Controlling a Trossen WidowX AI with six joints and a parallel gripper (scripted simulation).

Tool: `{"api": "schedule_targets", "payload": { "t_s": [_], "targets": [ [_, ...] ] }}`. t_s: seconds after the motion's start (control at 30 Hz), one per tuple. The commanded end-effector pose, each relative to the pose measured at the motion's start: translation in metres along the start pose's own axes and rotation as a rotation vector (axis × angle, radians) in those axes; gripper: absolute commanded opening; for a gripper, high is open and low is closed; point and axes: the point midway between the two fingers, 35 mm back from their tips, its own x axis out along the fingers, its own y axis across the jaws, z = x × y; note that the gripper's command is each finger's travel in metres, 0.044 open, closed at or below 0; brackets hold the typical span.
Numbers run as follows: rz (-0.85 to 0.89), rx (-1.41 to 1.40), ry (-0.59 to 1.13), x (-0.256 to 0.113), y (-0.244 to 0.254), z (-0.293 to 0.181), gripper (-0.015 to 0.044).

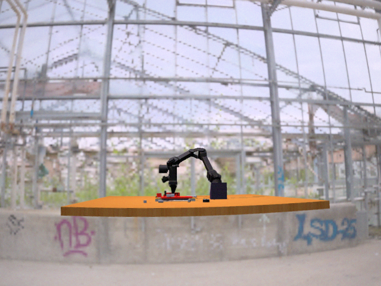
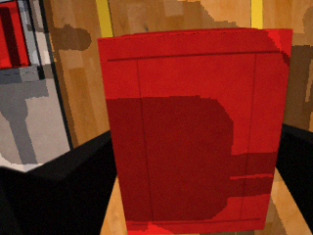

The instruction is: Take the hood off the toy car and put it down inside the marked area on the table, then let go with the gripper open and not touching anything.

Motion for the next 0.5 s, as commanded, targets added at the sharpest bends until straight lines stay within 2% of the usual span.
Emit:
{"api": "schedule_targets", "payload": {
  "t_s": [0.0, 0.47],
  "targets": [
    [-0.003, -0.003, 0.004, 0.003, -0.0004, -0.0013, 0.0],
    [-0.003, -0.003, 0.004, 0.0098, -0.0004, -0.0013, 0.0]
  ]
}}
